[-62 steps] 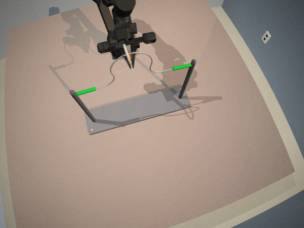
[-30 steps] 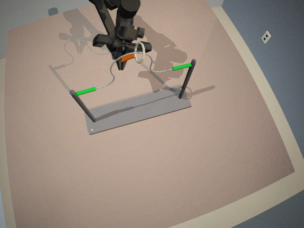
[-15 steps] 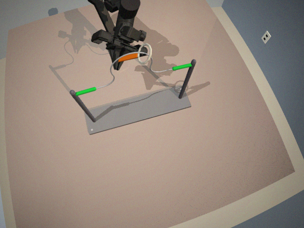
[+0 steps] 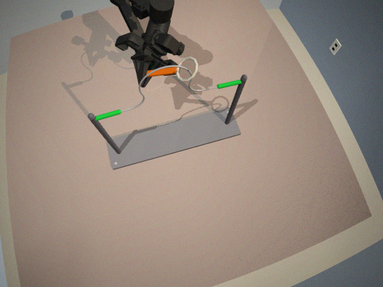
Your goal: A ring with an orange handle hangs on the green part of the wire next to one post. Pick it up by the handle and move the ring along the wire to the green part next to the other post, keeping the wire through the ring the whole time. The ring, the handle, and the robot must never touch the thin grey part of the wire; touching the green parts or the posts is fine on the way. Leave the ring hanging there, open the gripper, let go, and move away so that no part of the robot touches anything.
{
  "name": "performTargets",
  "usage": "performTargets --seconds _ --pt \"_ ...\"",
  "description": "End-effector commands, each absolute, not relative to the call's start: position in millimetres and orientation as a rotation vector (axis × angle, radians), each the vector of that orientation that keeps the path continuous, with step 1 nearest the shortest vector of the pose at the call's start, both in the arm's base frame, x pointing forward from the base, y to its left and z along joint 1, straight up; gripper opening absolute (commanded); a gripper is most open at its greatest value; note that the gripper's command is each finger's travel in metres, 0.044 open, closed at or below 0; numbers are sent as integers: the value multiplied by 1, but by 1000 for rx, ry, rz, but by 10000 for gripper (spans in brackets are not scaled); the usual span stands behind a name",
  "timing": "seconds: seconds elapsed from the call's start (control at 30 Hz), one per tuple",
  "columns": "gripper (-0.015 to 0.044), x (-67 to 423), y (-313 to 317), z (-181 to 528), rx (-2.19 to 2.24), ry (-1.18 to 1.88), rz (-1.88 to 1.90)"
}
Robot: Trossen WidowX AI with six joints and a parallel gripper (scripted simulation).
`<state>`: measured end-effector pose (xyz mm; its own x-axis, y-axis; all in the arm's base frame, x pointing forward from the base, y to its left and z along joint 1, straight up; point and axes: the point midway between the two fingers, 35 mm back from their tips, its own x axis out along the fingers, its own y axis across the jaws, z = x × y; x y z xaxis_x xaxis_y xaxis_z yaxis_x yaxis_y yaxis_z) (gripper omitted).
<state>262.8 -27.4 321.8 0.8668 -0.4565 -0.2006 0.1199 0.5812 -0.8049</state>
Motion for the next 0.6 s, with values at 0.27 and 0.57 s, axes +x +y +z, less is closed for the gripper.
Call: performTargets --seconds 0.27,0.57 --pt "-150 262 -34 330 -1075 385 -398" --pt "-150 262 -37 337 -1220 361 -433"
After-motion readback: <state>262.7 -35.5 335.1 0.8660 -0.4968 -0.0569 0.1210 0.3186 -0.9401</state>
